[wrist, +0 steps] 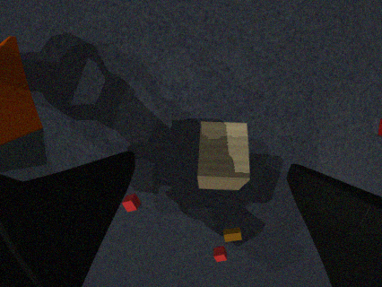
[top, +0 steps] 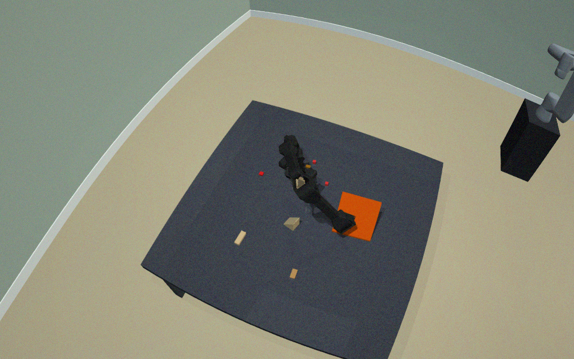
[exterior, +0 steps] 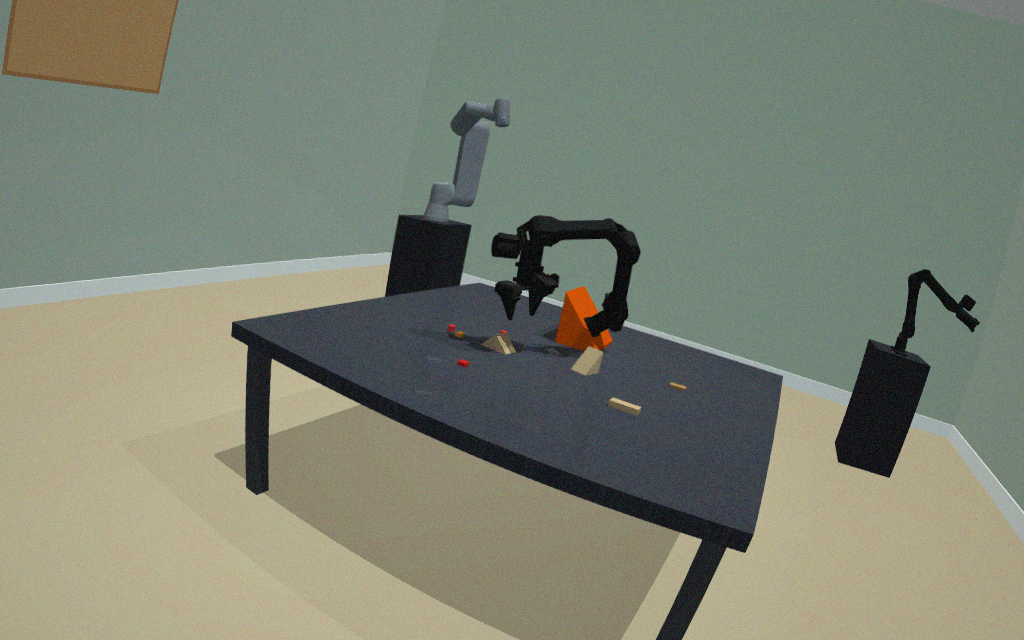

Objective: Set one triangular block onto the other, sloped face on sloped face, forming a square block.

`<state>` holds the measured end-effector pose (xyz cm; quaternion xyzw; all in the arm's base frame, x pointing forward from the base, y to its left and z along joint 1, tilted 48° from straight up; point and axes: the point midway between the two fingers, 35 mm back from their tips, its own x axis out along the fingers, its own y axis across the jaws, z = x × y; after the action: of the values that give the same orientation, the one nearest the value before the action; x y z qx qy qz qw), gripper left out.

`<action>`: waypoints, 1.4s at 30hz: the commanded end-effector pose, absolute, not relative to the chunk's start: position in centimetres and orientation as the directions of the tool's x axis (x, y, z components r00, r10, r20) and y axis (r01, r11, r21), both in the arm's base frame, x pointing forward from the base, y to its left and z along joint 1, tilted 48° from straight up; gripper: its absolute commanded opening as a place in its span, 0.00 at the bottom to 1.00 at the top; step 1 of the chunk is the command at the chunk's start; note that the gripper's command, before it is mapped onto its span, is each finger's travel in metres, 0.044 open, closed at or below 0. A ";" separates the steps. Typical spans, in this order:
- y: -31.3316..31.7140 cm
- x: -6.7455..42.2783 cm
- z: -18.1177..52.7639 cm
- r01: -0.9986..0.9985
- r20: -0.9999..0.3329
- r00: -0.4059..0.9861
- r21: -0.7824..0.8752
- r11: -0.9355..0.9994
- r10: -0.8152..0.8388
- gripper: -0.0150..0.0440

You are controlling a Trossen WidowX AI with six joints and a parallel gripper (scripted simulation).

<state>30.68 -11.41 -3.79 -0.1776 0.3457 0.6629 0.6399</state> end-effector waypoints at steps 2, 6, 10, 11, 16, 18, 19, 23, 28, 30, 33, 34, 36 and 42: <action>-7.7 31.4 -3.2 -0.970 -0.915 -0.223 0.241 0.014 0.336 1.00; -5.9 32.1 -2.4 -0.988 -0.988 -0.145 0.148 0.055 0.055 1.00; -5.9 32.2 -2.3 -0.988 -0.990 -0.138 0.140 0.058 0.041 1.00; -5.9 32.2 -2.3 -0.988 -0.990 -0.138 0.140 0.058 0.041 1.00; -5.9 32.2 -2.3 -0.988 -0.990 -0.138 0.140 0.058 0.041 1.00; -5.9 32.2 -2.5 -0.988 -0.990 -0.138 0.140 0.058 0.041 1.00; -5.8 32.2 -3.0 -0.988 -0.990 -0.138 0.140 0.058 0.041 1.00; -5.8 32.0 -7.0 -0.989 -0.990 -0.138 0.140 0.058 0.041 1.00; -5.5 31.1 -11.7 -0.989 -0.990 -0.138 0.140 0.058 0.041 1.00; -5.5 30.9 -12.3 -0.988 -0.990 -0.138 0.140 0.058 0.041 1.00; -5.5 30.9 -12.3 -0.988 -0.990 -0.138 0.140 0.058 0.041 1.00; -5.5 30.9 -12.3 -0.988 -0.990 -0.138 0.140 0.058 0.041 1.00; -5.5 30.8 -12.3 -0.988 -0.990 -0.138 0.140 0.058 0.041 1.00; -5.4 30.8 -12.2 -0.988 -0.990 -0.138 0.140 0.058 0.041 1.00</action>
<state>30.83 -5.39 -12.15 -0.4391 0.5373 0.5295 0.4880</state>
